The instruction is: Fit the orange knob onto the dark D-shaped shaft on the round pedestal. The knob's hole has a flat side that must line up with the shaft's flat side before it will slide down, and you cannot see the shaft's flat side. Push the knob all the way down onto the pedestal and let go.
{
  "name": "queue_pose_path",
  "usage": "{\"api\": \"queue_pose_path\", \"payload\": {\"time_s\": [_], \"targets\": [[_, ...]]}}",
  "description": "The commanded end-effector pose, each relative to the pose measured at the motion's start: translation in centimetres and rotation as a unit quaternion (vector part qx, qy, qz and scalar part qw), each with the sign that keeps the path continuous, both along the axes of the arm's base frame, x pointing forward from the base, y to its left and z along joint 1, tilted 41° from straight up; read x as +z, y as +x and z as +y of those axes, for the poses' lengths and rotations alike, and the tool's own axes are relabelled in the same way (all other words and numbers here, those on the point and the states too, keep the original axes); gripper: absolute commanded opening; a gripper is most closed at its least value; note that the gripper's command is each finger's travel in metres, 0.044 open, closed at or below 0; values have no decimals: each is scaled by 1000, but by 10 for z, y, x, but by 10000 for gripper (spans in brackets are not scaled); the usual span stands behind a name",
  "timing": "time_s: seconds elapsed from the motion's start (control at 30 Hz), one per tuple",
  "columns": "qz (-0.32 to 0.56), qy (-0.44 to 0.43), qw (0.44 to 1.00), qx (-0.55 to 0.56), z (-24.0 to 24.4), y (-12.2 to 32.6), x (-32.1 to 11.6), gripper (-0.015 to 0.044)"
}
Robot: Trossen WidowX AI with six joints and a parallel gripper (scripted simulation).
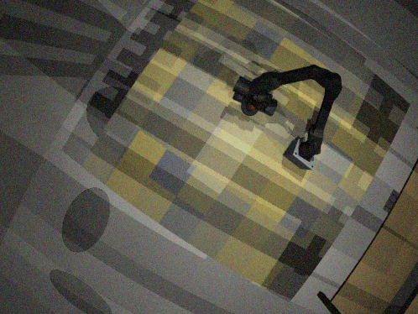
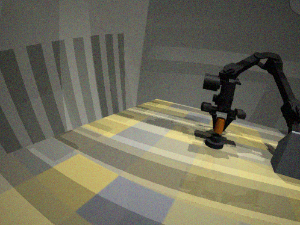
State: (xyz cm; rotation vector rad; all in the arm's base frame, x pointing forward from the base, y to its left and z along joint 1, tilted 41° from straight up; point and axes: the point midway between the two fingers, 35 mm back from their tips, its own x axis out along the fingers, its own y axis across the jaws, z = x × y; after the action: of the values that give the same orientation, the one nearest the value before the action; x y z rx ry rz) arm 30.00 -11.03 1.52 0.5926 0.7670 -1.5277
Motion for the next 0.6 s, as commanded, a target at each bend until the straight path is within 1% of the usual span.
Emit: {"api": "queue_pose_path", "payload": {"time_s": [0.0, 0.13, 0.57], "targets": [[-25, -4, 999, -25, 1, 3, 2, 0], [-65, -10, 995, -71, 0, 3, 1, 0], [-65, -10, 995, -71, 0, 0, 0, 0]]}}
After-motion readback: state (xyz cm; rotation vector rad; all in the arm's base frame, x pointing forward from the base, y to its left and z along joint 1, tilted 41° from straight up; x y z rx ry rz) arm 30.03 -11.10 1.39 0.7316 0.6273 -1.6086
